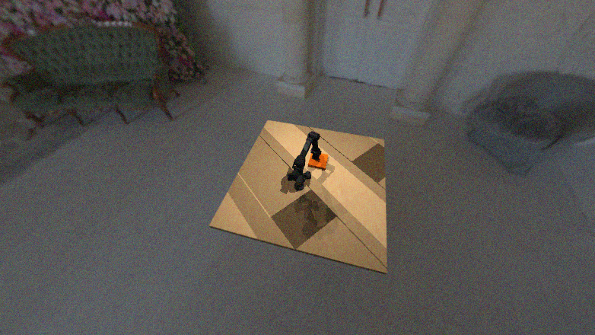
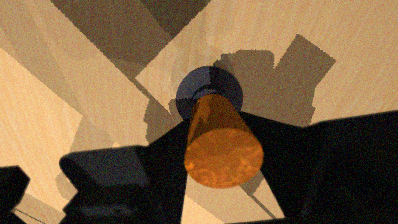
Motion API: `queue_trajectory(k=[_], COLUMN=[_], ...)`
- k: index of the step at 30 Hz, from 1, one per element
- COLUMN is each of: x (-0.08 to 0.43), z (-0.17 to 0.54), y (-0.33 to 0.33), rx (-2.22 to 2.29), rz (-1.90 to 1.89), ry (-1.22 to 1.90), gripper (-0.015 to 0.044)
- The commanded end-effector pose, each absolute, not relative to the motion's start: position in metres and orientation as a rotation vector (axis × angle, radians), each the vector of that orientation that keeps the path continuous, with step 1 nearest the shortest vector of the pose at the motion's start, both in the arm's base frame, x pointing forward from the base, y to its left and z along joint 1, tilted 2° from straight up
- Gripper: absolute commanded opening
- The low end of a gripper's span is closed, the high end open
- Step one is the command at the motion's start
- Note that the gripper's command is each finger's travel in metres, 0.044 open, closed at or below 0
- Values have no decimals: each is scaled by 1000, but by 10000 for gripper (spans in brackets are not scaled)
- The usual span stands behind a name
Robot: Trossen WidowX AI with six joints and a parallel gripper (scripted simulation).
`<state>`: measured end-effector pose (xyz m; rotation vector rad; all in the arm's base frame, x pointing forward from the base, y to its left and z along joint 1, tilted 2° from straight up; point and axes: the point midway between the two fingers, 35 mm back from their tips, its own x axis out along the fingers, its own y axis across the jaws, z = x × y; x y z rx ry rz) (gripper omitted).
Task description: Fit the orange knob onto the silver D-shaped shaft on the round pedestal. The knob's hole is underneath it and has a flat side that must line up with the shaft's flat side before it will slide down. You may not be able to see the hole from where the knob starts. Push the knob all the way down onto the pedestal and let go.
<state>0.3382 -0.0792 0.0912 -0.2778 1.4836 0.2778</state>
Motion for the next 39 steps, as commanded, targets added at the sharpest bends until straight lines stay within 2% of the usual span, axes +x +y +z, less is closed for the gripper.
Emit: queue_trajectory(k=[1, 11, 39], x=[338, 340, 341], z=[95, 96, 96], y=[-79, -80, -79], rx=[-275, -107, -100], rz=[274, 117, 110], ry=[1483, 1498, 1498], gripper=[0, 0, 0])
